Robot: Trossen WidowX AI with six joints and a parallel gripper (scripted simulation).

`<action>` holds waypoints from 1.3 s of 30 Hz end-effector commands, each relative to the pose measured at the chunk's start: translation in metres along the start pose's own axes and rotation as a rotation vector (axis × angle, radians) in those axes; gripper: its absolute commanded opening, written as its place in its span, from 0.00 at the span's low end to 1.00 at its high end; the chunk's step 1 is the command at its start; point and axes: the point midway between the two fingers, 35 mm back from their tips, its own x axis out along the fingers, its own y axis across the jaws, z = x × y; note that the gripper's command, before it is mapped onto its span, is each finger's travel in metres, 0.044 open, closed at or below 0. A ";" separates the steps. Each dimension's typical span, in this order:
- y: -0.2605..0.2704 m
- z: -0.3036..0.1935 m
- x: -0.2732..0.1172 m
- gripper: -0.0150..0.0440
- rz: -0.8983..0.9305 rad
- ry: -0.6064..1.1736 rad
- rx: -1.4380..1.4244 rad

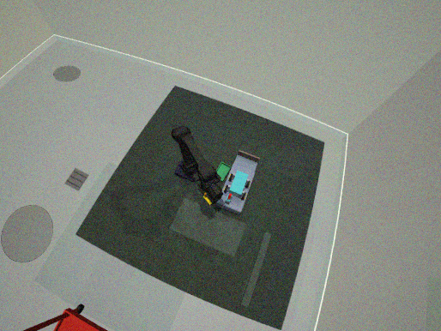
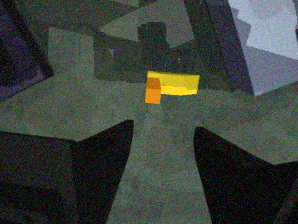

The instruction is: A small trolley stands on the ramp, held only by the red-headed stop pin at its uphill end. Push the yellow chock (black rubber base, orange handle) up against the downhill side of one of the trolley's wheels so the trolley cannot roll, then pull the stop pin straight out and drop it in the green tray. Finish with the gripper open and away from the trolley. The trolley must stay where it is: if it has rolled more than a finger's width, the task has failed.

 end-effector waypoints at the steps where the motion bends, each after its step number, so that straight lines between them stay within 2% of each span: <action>1: 0.006 0.000 0.003 0.58 0.033 -0.017 -0.011; 17: 0.007 0.001 0.046 0.58 0.033 -0.017 -0.011; 39: 0.008 0.001 0.073 0.58 0.033 -0.017 -0.011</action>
